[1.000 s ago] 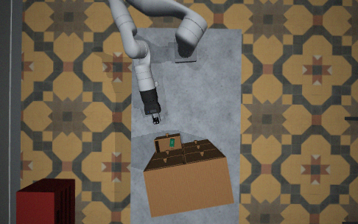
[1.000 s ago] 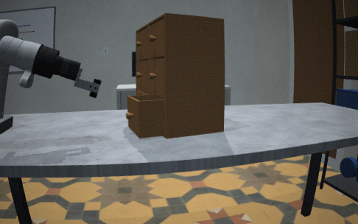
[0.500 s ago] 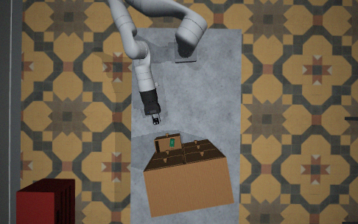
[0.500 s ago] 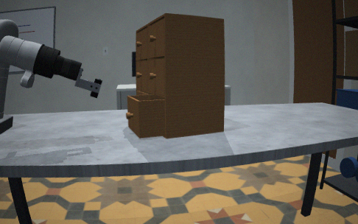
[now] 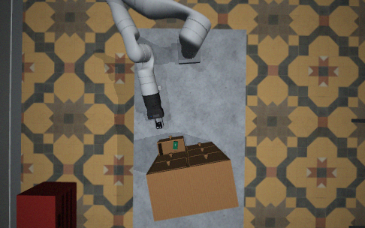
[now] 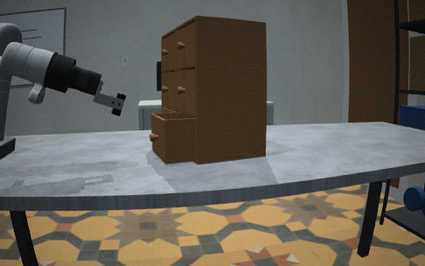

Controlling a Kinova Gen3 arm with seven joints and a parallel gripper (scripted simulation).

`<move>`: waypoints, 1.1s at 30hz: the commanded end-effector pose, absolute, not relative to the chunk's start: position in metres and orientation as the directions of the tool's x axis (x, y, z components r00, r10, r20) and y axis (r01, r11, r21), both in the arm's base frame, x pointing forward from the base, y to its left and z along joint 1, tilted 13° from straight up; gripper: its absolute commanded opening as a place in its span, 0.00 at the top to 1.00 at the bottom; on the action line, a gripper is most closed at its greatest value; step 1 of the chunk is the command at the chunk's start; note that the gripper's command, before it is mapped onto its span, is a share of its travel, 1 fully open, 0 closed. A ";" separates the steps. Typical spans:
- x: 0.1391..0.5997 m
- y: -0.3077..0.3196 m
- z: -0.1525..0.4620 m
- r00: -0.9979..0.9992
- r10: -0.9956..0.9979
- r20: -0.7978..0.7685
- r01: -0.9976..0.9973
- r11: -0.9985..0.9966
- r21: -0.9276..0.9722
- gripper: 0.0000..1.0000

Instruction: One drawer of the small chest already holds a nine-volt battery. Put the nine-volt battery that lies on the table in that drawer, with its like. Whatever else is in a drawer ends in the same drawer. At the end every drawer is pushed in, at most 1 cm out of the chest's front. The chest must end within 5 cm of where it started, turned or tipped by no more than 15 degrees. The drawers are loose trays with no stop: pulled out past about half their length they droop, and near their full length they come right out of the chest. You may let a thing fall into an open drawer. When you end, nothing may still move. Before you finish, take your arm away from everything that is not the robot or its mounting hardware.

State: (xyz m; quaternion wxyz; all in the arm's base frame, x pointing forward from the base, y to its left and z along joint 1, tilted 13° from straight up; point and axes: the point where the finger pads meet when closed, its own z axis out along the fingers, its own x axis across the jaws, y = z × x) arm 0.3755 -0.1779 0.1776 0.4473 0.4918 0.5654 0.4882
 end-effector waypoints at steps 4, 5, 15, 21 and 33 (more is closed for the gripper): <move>0.384 -0.174 0.180 -0.123 0.992 -0.026 0.117 0.041 0.992 0.49; 0.385 -0.174 0.180 -0.123 0.992 -0.026 0.117 0.041 0.992 0.49; 0.399 -0.172 0.184 -0.123 0.992 -0.026 0.117 0.041 0.992 0.49; 0.412 -0.171 0.187 -0.123 0.992 -0.026 0.117 0.041 0.992 0.49; 0.436 -0.168 0.192 -0.123 0.992 -0.026 0.117 0.041 0.992 0.49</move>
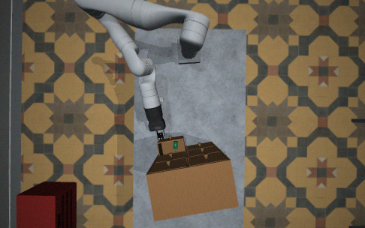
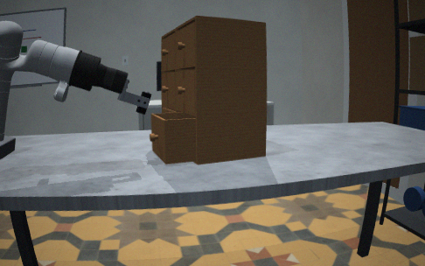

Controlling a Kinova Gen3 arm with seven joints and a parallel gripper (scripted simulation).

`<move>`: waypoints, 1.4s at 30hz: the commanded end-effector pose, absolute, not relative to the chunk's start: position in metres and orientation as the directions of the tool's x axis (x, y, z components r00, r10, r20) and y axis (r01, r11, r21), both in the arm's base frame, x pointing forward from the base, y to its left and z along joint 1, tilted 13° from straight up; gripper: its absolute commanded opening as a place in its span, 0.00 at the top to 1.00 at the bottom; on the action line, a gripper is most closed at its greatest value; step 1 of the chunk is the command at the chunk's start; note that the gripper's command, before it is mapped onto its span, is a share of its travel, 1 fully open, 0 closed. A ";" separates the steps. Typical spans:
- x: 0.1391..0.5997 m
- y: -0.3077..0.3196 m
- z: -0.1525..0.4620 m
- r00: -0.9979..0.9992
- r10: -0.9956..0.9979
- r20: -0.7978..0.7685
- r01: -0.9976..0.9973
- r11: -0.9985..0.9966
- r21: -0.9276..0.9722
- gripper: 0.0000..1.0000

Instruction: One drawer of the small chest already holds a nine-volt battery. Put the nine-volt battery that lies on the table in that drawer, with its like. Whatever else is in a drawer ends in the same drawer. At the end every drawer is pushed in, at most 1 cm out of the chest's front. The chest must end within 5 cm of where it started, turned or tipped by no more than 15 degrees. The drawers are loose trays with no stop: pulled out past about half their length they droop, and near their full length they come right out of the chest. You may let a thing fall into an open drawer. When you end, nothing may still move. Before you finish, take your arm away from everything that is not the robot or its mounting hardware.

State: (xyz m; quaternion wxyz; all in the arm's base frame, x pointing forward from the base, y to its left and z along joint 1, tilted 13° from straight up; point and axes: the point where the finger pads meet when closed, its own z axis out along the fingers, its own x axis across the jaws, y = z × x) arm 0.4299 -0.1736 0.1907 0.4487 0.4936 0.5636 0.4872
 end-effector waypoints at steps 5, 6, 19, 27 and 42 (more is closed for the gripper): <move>0.448 -0.166 0.195 -0.123 0.992 -0.026 0.117 0.041 0.992 0.49; 0.450 -0.166 0.195 -0.123 0.992 -0.026 0.117 0.041 0.992 0.49; 0.475 -0.163 0.201 -0.123 0.992 -0.026 0.117 0.041 0.992 0.49; 0.488 -0.161 0.204 -0.123 0.992 -0.026 0.117 0.041 0.992 0.49; 0.499 -0.160 0.207 -0.123 0.992 -0.026 0.117 0.041 0.992 0.49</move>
